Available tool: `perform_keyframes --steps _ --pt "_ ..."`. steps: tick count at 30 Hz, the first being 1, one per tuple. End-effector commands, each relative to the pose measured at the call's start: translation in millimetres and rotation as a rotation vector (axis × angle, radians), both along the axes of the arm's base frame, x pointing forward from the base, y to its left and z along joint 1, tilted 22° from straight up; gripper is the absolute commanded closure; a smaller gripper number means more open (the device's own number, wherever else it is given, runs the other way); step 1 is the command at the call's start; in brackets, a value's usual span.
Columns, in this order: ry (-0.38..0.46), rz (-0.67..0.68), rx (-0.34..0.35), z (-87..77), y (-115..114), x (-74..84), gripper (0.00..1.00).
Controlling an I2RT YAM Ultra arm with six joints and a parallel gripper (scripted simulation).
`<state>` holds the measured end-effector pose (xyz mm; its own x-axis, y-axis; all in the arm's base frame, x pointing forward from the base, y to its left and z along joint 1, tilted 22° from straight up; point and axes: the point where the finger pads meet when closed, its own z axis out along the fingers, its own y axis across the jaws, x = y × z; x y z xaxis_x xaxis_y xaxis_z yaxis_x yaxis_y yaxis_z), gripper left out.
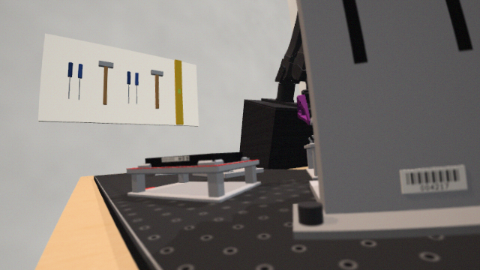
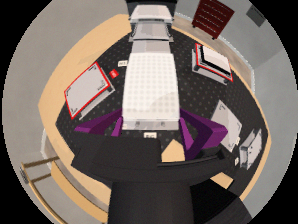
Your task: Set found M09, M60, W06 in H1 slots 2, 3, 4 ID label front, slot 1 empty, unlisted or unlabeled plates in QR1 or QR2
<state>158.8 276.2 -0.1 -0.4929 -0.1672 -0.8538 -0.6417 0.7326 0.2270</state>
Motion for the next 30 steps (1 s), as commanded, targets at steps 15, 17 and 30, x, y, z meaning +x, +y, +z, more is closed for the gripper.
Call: perform_keyframes --steps 15,17,30 --pt "-0.013 -0.009 0.023 -0.6 4.3 2.8 0.14" --pt "-0.013 -0.009 0.023 -1.5 4.6 2.9 0.14" --pt "-0.013 -0.009 0.023 -6.6 6.5 3.3 0.14"
